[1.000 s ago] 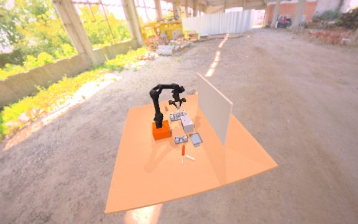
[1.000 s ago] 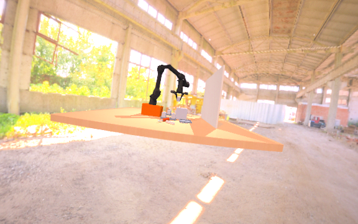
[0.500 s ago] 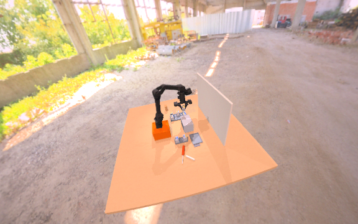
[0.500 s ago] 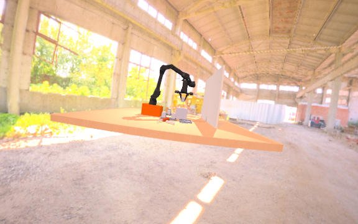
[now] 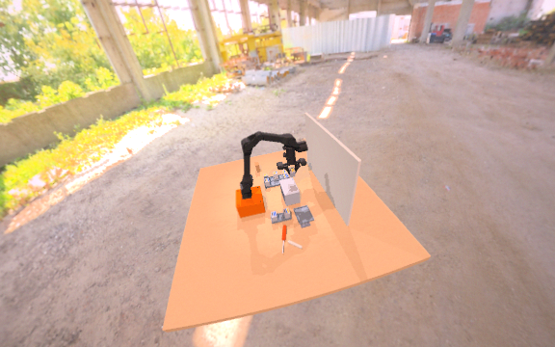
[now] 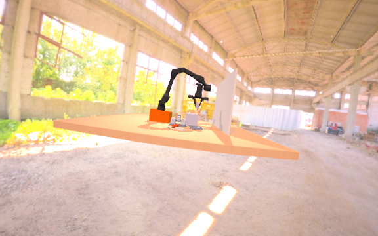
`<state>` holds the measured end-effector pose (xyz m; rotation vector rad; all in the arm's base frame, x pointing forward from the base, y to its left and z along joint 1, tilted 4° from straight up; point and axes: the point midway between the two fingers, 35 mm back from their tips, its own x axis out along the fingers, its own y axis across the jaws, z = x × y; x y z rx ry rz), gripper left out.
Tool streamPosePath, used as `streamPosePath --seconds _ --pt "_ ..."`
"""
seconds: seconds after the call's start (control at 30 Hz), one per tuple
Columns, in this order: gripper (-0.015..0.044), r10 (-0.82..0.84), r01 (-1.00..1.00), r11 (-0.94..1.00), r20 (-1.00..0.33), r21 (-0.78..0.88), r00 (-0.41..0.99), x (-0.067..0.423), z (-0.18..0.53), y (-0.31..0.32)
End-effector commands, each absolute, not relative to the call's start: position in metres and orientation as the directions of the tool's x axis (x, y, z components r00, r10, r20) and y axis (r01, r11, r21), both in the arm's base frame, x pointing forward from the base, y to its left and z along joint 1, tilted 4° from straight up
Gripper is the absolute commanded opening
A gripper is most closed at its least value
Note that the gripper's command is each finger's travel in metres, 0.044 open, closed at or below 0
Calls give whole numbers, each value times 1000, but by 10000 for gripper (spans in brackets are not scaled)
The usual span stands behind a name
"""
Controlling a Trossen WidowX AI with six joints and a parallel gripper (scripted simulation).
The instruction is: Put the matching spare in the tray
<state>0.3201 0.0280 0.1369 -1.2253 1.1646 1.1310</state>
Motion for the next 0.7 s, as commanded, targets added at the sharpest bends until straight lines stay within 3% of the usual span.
streamPosePath --seconds 0.0,0.67 --pt "0 2 -996 21 -996 -84 84 327 140 12" --pt "0 -9 -995 15 -996 -94 94 340 143 -105"
